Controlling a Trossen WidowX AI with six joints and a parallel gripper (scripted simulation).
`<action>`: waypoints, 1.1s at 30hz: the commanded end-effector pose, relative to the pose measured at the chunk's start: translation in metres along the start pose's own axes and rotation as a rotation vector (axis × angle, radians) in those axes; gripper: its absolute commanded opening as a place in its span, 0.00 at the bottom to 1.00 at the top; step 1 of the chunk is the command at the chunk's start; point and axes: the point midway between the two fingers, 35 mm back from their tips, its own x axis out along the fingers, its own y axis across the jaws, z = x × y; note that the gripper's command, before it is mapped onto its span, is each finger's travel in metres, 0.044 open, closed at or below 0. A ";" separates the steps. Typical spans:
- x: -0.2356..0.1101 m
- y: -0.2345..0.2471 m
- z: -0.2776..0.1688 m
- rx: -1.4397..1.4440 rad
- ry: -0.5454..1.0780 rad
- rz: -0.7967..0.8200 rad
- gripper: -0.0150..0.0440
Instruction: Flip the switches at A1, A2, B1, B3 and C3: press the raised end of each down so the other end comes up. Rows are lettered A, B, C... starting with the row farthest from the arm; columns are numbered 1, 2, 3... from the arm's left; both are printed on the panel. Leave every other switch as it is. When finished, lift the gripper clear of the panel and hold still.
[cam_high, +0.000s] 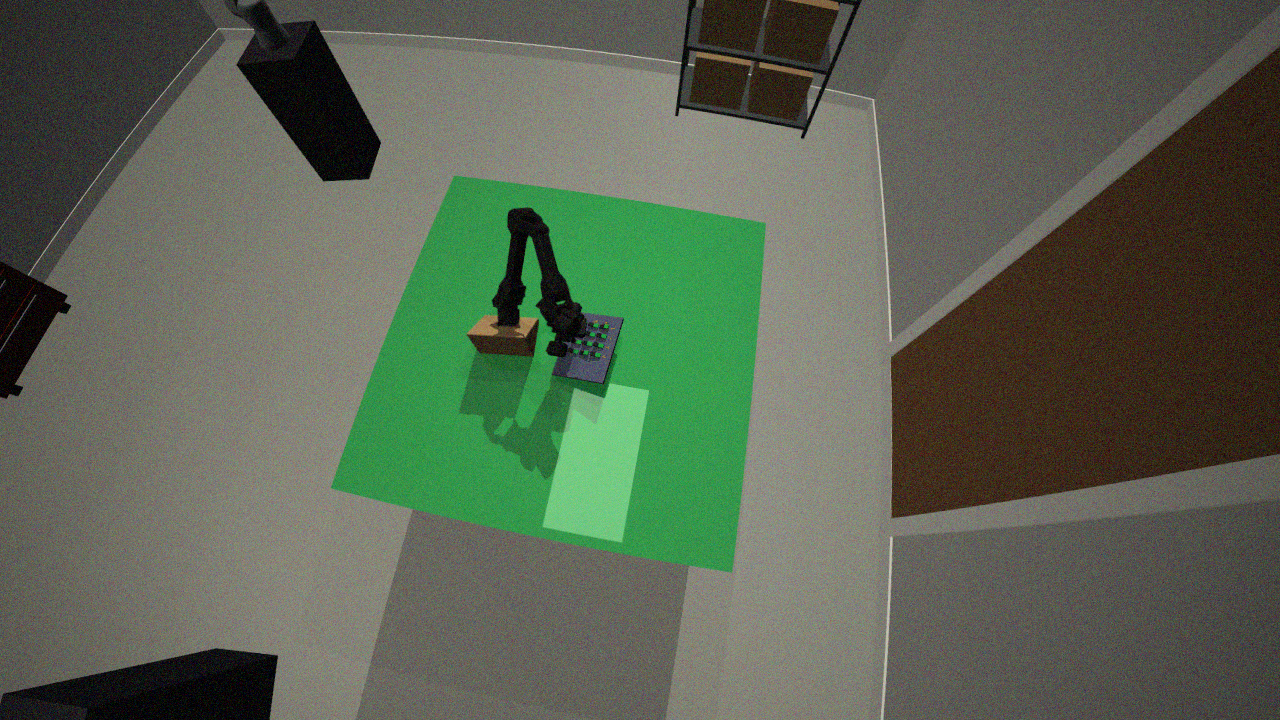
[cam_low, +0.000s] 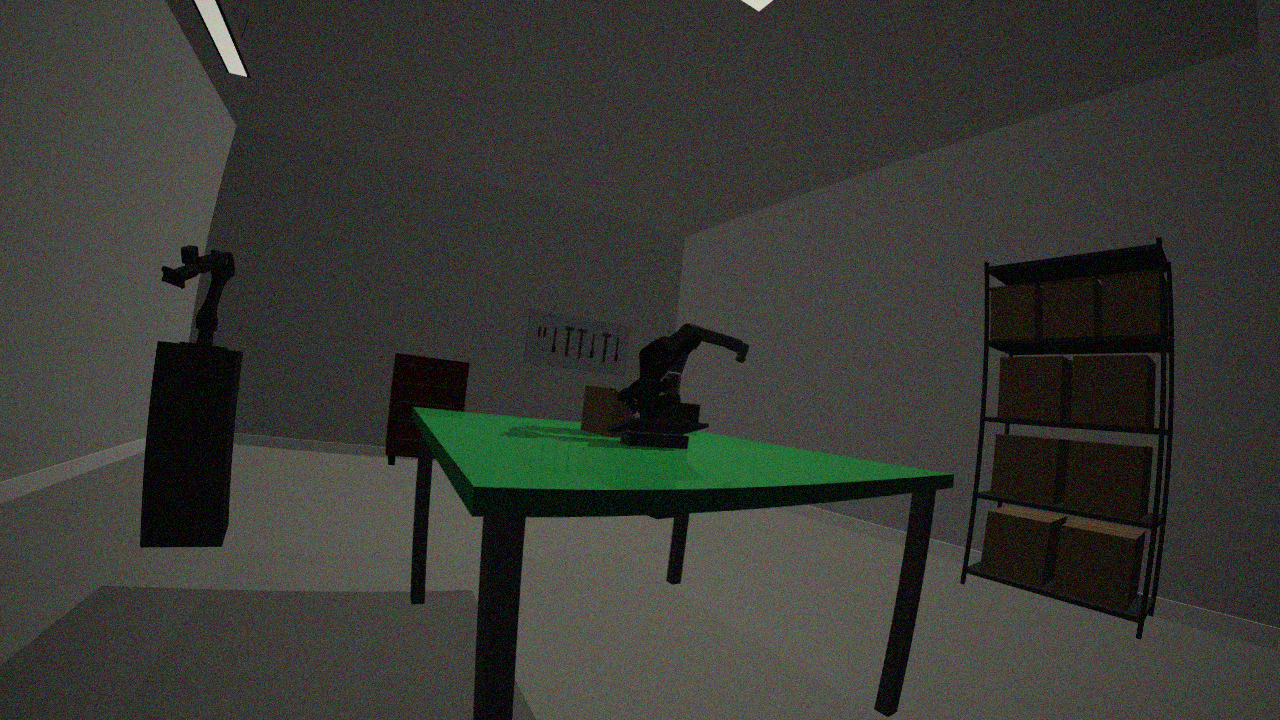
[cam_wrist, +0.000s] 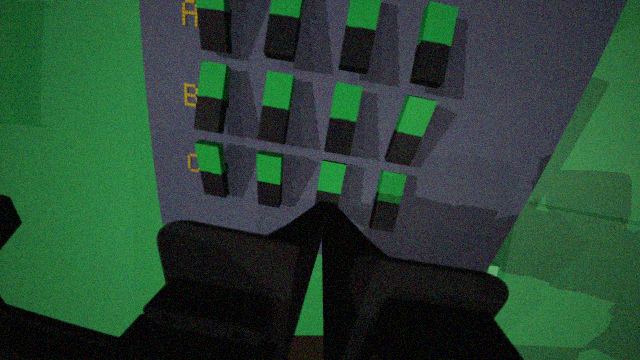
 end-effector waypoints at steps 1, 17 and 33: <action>0.001 0.000 0.000 0.004 -0.003 0.004 0.25; -0.008 -0.001 0.002 0.001 0.003 -0.002 0.25; -0.068 0.017 0.052 0.003 0.023 0.002 0.25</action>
